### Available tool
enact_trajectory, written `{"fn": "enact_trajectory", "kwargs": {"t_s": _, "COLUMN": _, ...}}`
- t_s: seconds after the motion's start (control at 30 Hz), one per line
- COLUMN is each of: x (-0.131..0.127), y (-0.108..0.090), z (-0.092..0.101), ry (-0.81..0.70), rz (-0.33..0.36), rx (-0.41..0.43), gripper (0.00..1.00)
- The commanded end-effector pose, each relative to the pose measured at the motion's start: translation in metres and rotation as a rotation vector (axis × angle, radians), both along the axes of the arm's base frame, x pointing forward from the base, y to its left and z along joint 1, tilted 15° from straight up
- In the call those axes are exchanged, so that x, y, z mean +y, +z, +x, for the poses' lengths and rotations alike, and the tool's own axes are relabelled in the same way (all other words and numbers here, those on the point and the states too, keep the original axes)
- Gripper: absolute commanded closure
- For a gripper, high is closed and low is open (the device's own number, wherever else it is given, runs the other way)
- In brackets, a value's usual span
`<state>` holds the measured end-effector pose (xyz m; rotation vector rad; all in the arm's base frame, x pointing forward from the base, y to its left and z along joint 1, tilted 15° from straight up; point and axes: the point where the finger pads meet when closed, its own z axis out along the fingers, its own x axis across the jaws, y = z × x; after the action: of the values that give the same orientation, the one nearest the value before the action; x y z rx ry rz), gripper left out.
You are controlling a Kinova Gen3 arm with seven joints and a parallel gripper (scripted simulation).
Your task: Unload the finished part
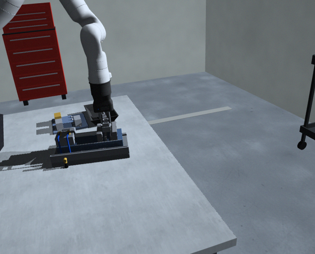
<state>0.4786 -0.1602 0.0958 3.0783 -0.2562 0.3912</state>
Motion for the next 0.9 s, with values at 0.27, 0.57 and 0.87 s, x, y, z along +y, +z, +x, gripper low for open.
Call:
{"fn": "enact_trajectory", "kwargs": {"t_s": 0.27, "x": 0.001, "y": 0.024, "z": -0.004, "ry": -0.003, "rz": -0.001, "rx": -0.003, "gripper": 1.0}}
{"fn": "enact_trajectory", "kwargs": {"t_s": 0.57, "x": 0.001, "y": 0.033, "z": -0.007, "ry": -0.003, "rz": -0.001, "rx": -0.003, "gripper": 1.0}}
{"fn": "enact_trajectory", "kwargs": {"t_s": 0.87, "x": 0.001, "y": 0.037, "z": -0.007, "ry": -0.003, "rz": -0.002, "rx": -0.006, "gripper": 1.0}}
